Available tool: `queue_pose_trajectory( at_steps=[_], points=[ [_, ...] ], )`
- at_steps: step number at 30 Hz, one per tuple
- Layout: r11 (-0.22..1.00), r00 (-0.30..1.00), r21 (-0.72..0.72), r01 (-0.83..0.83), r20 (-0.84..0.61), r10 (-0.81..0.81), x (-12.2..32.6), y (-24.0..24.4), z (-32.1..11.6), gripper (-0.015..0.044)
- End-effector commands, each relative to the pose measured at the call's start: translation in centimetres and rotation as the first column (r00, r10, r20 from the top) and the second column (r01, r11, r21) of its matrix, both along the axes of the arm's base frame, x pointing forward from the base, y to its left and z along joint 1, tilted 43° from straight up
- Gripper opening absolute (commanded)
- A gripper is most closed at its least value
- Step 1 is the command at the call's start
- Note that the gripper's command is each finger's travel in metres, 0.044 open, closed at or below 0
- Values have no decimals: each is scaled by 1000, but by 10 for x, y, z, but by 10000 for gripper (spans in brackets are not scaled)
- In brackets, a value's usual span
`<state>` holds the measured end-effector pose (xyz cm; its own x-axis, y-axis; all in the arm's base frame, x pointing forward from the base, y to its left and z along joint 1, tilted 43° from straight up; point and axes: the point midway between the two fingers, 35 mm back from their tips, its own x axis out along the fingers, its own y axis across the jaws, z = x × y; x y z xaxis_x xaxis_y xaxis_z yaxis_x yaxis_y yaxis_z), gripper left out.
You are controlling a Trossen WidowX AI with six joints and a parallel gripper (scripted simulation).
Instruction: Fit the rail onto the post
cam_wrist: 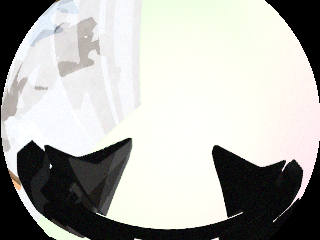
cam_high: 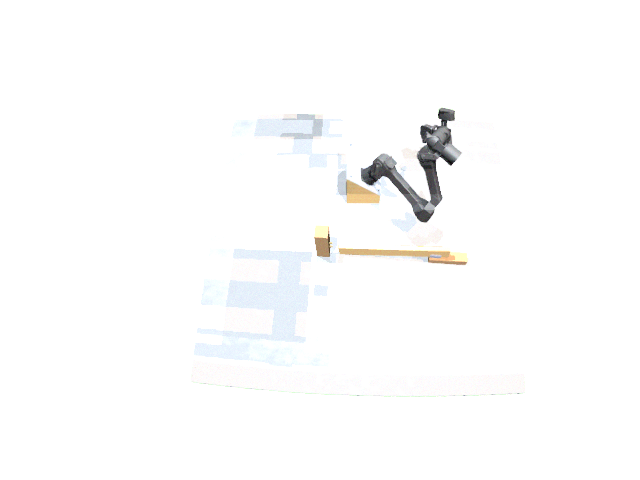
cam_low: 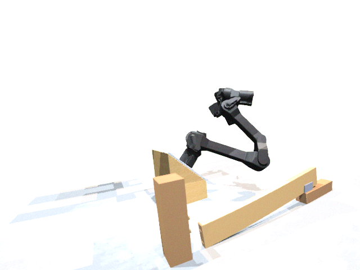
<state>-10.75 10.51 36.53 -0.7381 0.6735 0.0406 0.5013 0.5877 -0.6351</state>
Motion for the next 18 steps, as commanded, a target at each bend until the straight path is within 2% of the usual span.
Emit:
queue_pose_trajectory(
  at_steps=[1, 4, 8, 10, 12, 15, 18],
  points=[
    [1000, 1000, 15, -6, 8, 6, -1, -1, 1, 426],
    [969, 990, 229, -96, 122, 69, -19, -24, 12, 440],
    [787, 948, 557, -267, 298, 111, -46, -71, 28, 440],
    [640, 925, 687, -344, 367, 103, -56, -98, 33, 440],
    [519, 925, 769, -374, 352, 146, -59, -122, 40, 440],
    [241, 906, 874, -422, 408, 110, -65, -165, 42, 440],
    [-59, 903, 905, -421, 424, 64, -65, -209, 39, 440]
  ],
)
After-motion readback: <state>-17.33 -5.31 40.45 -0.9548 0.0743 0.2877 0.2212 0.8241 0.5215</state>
